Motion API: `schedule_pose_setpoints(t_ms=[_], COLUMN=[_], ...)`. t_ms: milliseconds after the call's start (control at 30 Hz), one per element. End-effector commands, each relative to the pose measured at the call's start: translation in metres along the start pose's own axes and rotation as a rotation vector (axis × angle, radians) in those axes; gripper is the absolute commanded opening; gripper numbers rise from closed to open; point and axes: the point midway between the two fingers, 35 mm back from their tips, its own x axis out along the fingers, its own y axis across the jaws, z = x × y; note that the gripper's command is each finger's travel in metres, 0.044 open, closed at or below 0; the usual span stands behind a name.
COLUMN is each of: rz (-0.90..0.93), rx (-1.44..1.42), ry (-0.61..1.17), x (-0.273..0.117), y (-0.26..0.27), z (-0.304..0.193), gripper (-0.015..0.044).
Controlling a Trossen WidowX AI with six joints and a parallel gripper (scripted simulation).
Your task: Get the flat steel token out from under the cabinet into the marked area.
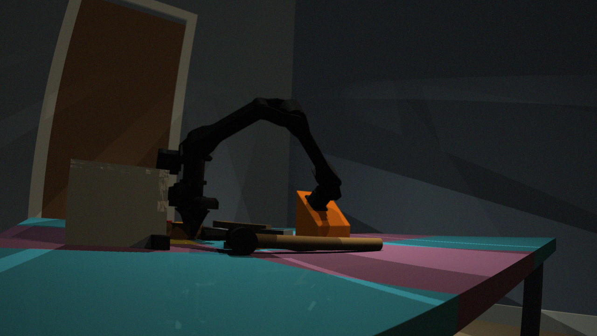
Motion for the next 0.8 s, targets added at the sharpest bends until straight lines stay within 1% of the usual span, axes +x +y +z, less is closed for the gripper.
schedule_pose_setpoints(t_ms=[0, 767], rz=[0.009, 0.009], rx=[-0.004, -0.003], ry=[-0.002, -0.001], x=[0.001, 0.001], y=[0.001, 0.0], z=[-0.004, -0.025], gripper=[0.0, 0.0])
